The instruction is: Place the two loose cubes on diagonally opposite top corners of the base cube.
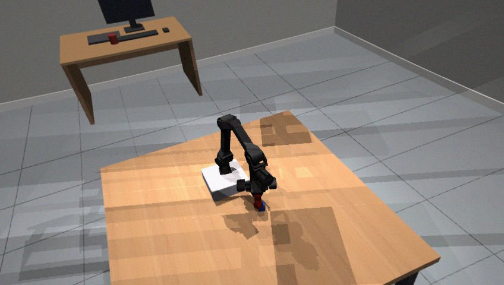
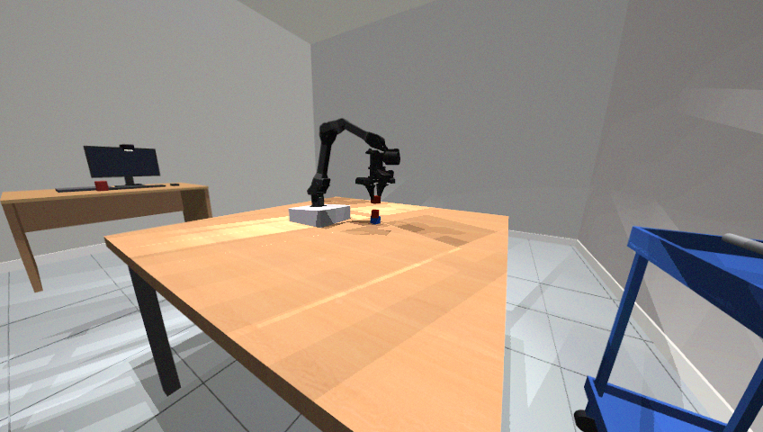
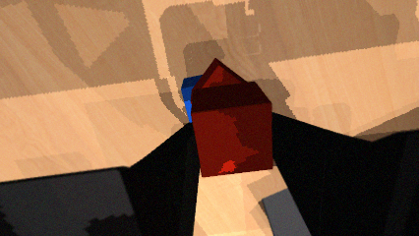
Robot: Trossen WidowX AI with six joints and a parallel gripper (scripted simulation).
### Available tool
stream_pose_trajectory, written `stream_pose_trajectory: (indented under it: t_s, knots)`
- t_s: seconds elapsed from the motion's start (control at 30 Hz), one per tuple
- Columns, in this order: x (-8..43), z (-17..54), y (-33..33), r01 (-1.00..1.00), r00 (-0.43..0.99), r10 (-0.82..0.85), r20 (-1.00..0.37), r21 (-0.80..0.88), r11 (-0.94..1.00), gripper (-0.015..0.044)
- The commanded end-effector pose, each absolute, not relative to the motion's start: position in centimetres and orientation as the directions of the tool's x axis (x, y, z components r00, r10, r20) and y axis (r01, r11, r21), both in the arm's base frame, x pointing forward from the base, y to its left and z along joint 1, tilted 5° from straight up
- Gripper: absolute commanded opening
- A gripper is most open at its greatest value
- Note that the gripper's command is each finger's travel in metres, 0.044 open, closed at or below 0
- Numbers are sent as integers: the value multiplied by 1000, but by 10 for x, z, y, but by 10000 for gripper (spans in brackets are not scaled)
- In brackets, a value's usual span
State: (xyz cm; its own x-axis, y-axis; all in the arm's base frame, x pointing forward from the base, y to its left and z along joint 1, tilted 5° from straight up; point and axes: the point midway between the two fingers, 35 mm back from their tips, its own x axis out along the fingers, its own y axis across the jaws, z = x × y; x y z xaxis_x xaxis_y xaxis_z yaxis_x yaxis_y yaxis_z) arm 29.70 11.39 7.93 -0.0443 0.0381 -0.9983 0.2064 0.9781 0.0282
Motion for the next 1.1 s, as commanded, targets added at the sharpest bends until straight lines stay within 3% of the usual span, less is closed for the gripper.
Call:
stream_pose_trajectory:
  t_s: [0.0, 0.63, 1.07]
  knots:
    - [292, 79, 120, 320, -45, 43, -998, 27, 947, 105]
    - [271, 78, 146, 773, -48, 46, -998, -8, 634, 105]
    - [269, 58, 146, 813, -62, 71, -996, -10, 582, 105]
